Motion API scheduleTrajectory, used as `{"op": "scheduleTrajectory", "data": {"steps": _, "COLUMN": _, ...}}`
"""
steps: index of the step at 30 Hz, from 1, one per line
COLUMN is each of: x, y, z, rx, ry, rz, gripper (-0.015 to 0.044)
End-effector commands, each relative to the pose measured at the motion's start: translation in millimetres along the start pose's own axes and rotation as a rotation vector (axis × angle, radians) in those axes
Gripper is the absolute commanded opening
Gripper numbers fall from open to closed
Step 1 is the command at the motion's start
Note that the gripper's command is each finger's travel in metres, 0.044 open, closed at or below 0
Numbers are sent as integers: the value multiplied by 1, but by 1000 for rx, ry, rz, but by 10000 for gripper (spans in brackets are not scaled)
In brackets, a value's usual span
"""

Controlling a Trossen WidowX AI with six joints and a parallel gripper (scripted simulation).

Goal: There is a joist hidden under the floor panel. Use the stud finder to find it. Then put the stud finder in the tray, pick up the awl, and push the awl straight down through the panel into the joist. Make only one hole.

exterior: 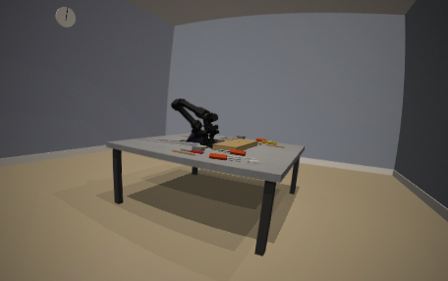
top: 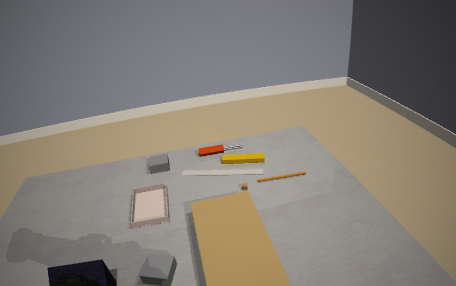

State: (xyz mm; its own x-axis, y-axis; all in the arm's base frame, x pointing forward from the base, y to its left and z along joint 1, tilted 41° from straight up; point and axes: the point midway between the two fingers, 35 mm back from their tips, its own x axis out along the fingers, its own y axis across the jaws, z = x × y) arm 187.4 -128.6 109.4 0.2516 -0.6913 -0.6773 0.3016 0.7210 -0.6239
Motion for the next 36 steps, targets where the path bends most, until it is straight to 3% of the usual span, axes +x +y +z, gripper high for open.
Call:
{"op": "scheduleTrajectory", "data": {"steps": 1, "x": 0, "y": 0, "z": 0, "rx": -3, "ry": -2, "rz": 2, "gripper": 168}}
{"op": "scheduleTrajectory", "data": {"steps": 8, "x": -12, "y": 3, "z": 6, "rx": 0, "ry": 4, "rz": 12, "gripper": 4}}
{"op": "scheduleTrajectory", "data": {"steps": 28, "x": -91, "y": 2, "z": 27, "rx": -3, "ry": 5, "rz": 10, "gripper": 0}}
{"op": "scheduleTrajectory", "data": {"steps": 36, "x": -98, "y": 1, "z": 35, "rx": -15, "ry": 4, "rz": 10, "gripper": 0}}
